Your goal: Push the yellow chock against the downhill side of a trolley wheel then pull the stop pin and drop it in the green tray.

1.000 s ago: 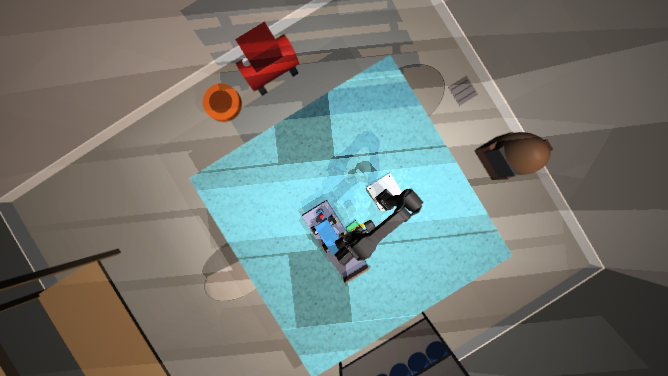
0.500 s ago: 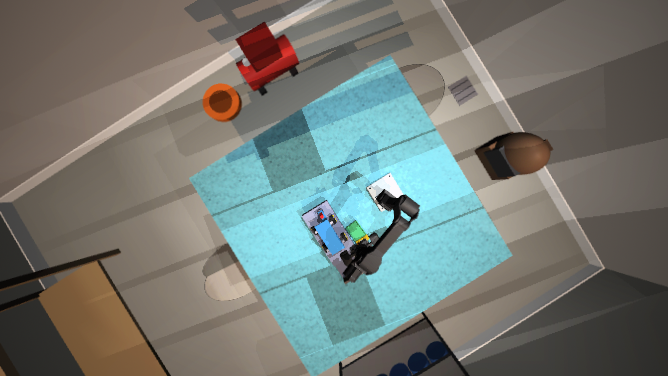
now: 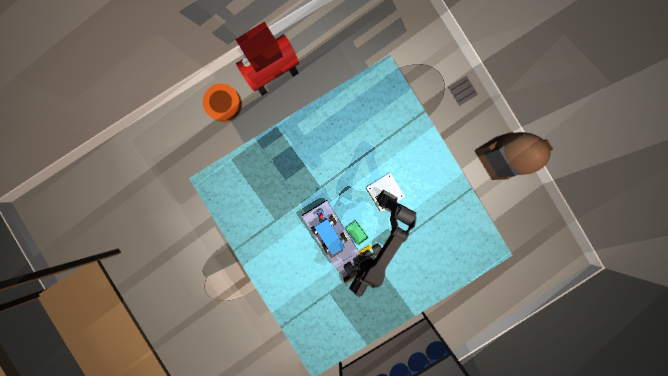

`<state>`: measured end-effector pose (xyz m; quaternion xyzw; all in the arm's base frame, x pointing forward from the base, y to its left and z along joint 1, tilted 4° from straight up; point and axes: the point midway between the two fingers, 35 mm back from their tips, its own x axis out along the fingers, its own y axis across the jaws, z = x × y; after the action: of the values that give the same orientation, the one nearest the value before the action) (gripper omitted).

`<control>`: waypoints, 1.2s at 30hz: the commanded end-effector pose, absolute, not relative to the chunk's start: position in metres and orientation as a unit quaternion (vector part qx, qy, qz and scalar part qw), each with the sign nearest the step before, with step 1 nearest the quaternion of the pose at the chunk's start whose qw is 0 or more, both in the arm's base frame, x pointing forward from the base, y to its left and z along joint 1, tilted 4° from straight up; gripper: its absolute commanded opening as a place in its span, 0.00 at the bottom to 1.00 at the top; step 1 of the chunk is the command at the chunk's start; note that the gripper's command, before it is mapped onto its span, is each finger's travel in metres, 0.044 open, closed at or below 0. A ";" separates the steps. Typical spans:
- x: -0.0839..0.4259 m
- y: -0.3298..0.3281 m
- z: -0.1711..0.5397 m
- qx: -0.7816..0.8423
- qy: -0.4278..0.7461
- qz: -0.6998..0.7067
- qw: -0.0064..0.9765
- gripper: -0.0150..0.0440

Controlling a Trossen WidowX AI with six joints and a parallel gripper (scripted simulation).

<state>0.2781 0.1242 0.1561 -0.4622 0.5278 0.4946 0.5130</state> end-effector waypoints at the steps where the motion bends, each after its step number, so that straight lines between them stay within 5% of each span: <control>1: 0.281 0.127 0.155 -0.482 0.509 0.517 0.491 0.25; 36: 0.281 0.130 0.155 -0.676 0.140 0.718 0.085 0.25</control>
<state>0.2798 0.1301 0.1562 -0.6716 0.1701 0.7107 0.1226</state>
